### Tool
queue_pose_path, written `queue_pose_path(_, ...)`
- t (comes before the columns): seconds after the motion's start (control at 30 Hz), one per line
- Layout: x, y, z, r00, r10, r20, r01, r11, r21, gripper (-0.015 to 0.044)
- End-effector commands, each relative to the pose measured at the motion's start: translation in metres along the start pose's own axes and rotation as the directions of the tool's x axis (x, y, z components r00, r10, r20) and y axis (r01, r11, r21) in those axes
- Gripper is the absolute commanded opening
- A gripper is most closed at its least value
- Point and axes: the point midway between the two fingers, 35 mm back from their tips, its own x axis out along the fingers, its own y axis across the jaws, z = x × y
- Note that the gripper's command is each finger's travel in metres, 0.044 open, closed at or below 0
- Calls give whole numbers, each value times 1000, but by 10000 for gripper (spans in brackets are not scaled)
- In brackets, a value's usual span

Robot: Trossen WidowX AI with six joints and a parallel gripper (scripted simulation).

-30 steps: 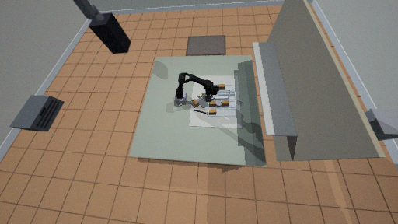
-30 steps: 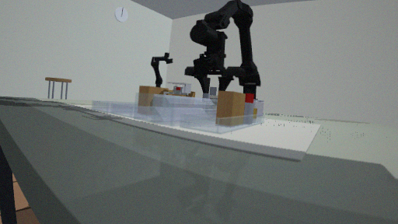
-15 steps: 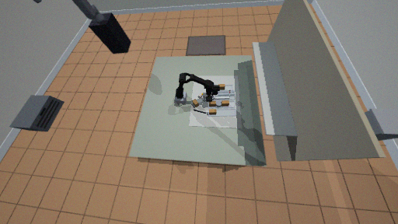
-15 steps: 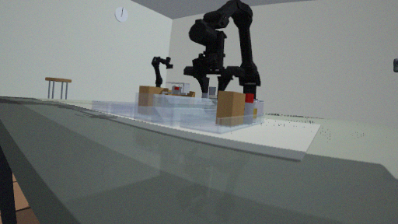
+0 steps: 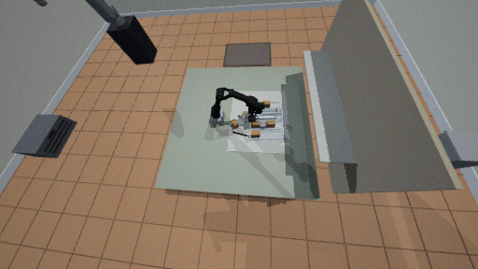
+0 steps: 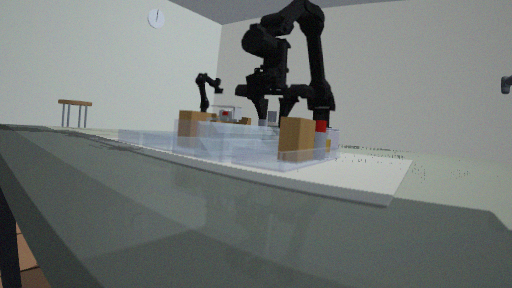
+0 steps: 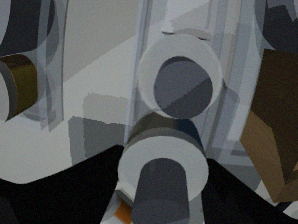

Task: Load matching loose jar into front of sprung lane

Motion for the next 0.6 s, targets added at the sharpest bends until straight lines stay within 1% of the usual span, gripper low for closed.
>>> queue_pose_path(0.0, -6, -1, 11, 999, -3, 36, 3, 1000, 4, 0)
queue_pose_path(0.57, -8, -1, 17, 999, -3, 37, 3, 1000, 4, 0)
